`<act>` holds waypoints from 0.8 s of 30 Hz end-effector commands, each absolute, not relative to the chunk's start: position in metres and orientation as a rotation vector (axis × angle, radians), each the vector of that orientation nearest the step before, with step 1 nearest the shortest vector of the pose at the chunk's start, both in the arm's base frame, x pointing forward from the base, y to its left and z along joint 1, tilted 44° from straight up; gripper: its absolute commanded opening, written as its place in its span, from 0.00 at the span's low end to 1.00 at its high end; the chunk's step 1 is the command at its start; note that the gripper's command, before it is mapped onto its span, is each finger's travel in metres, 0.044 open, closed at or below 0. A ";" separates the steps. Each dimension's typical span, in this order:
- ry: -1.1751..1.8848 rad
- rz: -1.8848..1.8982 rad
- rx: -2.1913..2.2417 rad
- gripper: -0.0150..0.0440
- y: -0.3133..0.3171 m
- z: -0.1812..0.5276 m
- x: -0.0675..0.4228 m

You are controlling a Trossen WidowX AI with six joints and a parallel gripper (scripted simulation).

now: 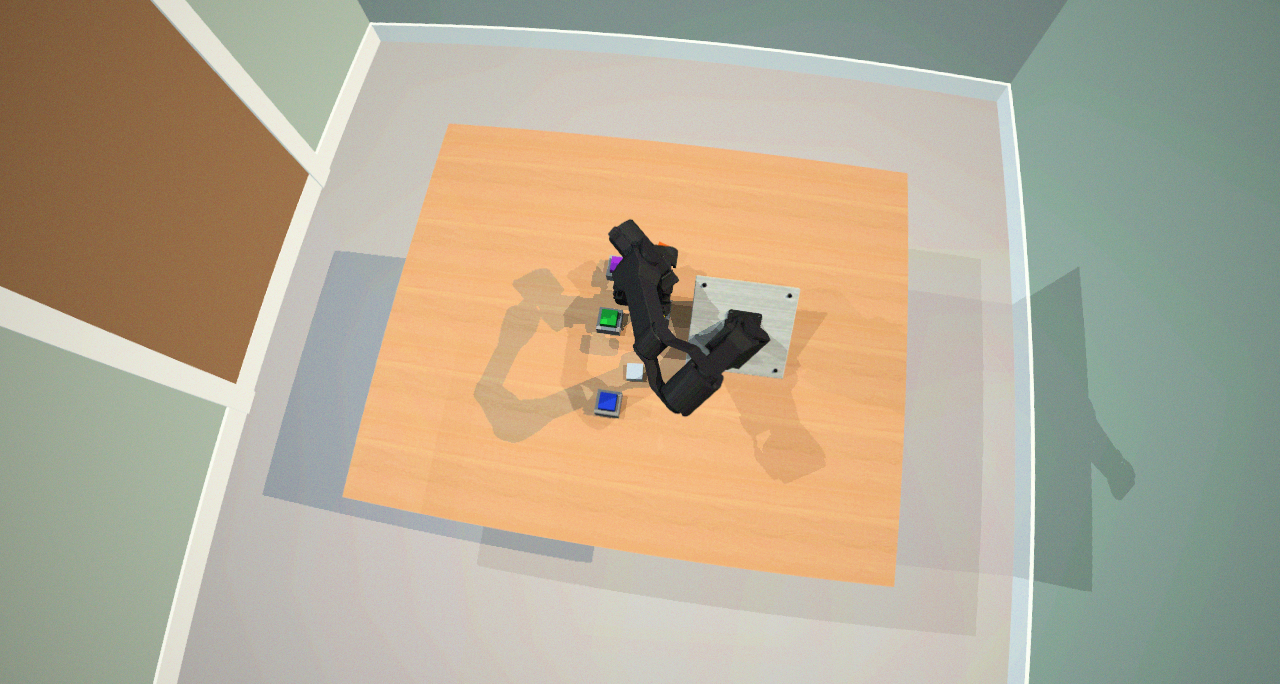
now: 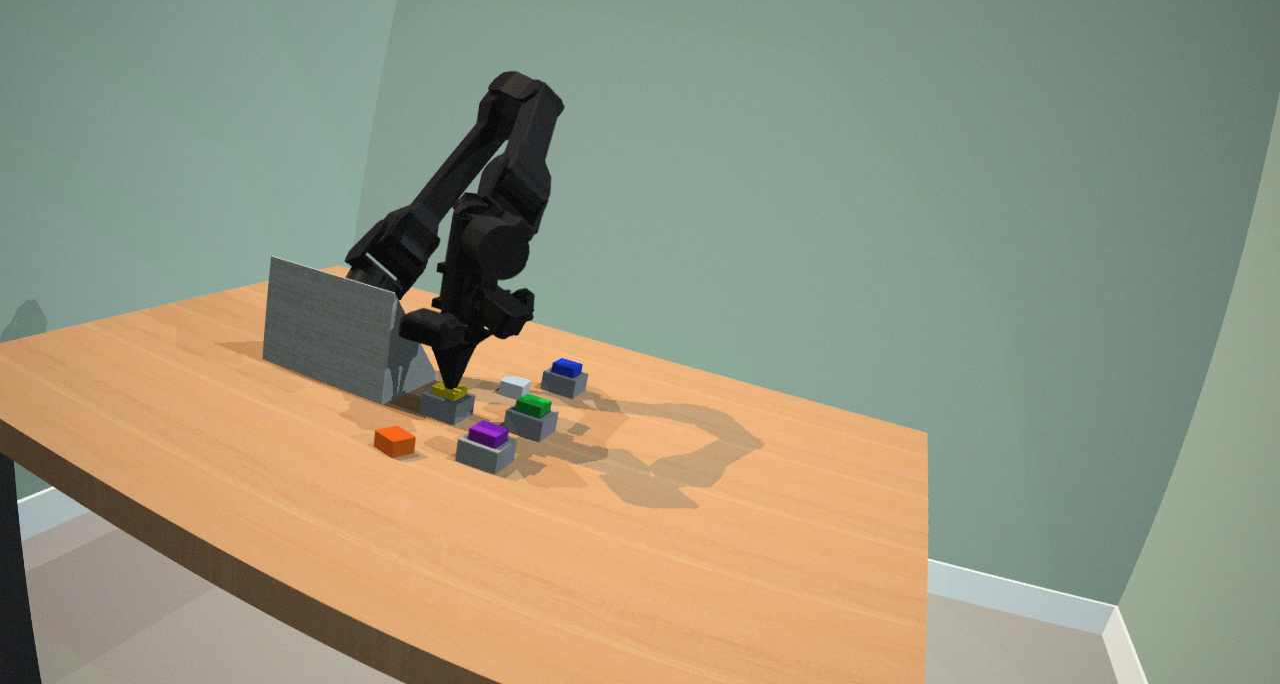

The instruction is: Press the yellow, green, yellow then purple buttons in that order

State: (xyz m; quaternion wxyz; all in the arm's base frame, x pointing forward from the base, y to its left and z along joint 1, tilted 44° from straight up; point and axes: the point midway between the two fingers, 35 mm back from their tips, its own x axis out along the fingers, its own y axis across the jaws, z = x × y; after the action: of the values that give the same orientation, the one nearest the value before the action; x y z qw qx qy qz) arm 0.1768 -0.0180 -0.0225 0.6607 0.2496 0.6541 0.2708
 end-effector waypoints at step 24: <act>1.487 0.612 0.576 0.29 -0.036 -0.002 0.175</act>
State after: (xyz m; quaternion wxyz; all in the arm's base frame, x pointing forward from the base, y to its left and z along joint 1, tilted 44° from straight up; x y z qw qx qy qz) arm 0.1730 -0.0198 -0.0169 0.6523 0.2584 0.6586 0.2719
